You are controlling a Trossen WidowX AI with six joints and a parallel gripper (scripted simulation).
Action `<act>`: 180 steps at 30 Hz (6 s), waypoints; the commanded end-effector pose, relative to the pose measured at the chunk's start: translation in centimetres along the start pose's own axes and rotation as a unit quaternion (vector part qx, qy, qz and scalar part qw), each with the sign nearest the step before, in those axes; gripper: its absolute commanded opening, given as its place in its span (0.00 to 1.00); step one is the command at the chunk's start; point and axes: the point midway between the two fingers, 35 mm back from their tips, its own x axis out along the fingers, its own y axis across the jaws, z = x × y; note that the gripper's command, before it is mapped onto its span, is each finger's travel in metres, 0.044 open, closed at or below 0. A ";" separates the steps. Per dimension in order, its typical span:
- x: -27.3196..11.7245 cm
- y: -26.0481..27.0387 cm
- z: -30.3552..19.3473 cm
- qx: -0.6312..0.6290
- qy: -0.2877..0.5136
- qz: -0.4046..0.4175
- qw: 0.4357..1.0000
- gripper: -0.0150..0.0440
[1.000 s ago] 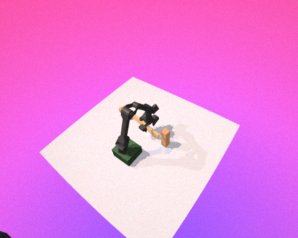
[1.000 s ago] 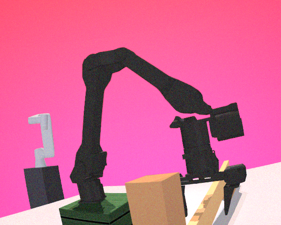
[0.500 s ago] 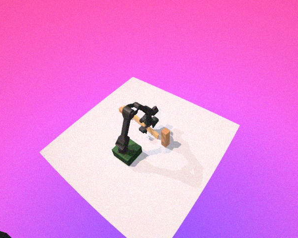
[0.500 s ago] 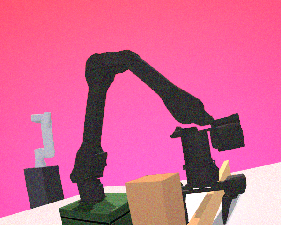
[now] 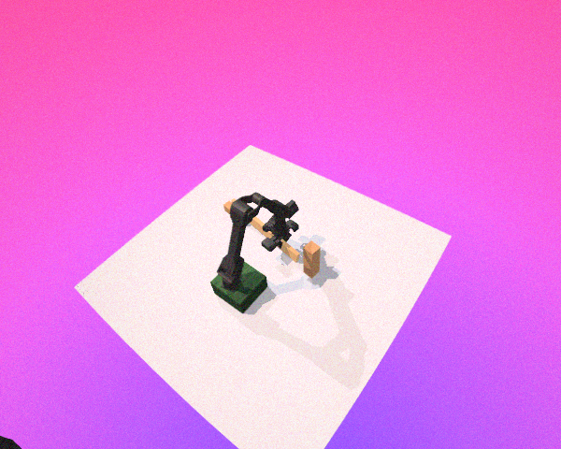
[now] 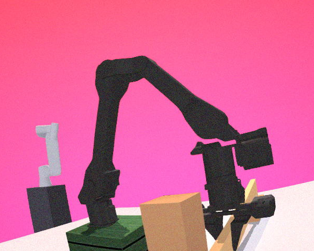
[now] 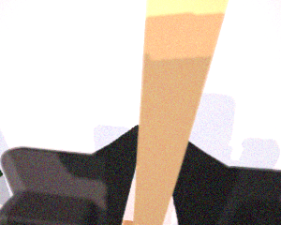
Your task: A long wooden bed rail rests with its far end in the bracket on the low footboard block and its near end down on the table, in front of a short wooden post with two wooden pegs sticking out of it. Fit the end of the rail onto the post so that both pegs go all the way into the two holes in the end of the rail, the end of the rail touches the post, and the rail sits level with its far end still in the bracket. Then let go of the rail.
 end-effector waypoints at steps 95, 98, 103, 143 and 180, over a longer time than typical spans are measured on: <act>-4.0 -0.7 0.0 -0.002 -0.002 0.000 1.000 0.25; -4.2 -0.7 0.0 -0.002 -0.002 0.000 1.000 0.25; -4.4 -0.6 0.0 -0.002 -0.002 0.000 1.000 0.25; -4.0 -0.3 0.0 -0.002 -0.002 0.000 1.000 0.25; -3.7 -0.2 -0.7 -0.002 -0.002 0.000 1.000 0.25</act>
